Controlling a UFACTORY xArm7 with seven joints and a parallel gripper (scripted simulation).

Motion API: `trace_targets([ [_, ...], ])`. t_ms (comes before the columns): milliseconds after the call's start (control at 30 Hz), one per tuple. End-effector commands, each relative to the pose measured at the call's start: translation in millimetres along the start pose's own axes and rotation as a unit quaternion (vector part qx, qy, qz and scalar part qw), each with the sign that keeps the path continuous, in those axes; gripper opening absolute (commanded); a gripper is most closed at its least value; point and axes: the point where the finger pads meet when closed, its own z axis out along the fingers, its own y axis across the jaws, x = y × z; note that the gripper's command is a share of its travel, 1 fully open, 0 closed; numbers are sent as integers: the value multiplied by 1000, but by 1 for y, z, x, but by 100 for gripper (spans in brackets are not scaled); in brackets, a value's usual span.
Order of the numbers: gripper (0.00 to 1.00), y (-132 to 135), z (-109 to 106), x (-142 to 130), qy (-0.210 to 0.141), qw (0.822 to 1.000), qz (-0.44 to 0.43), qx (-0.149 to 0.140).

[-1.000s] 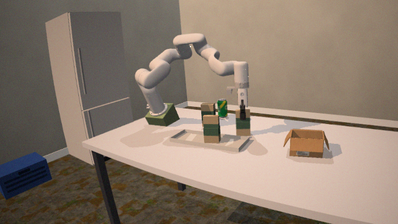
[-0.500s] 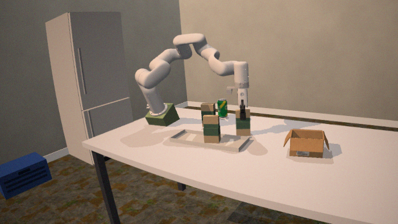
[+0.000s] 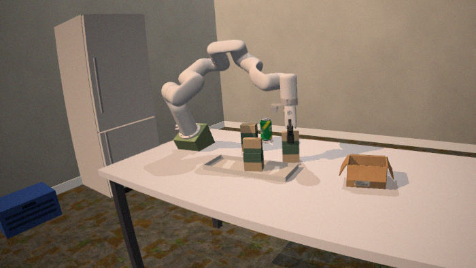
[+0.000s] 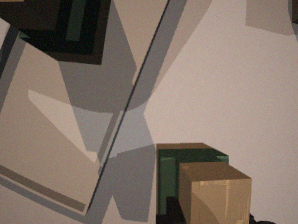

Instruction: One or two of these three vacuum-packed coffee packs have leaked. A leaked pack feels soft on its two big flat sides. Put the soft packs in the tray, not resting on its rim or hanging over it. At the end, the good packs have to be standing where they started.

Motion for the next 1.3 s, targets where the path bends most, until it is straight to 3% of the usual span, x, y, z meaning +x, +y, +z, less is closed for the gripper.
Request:
trace_targets([
  [0, 24, 0, -1, -1, -1, 1000, 0, 0],
  [367, 24, 0, -5, -1, -1, 1000, 0, 0],
  [867, 24, 0, -50, 0, -1, 1000, 0, 0],
  [1267, 24, 0, -56, 0, -1, 1000, 0, 0],
])
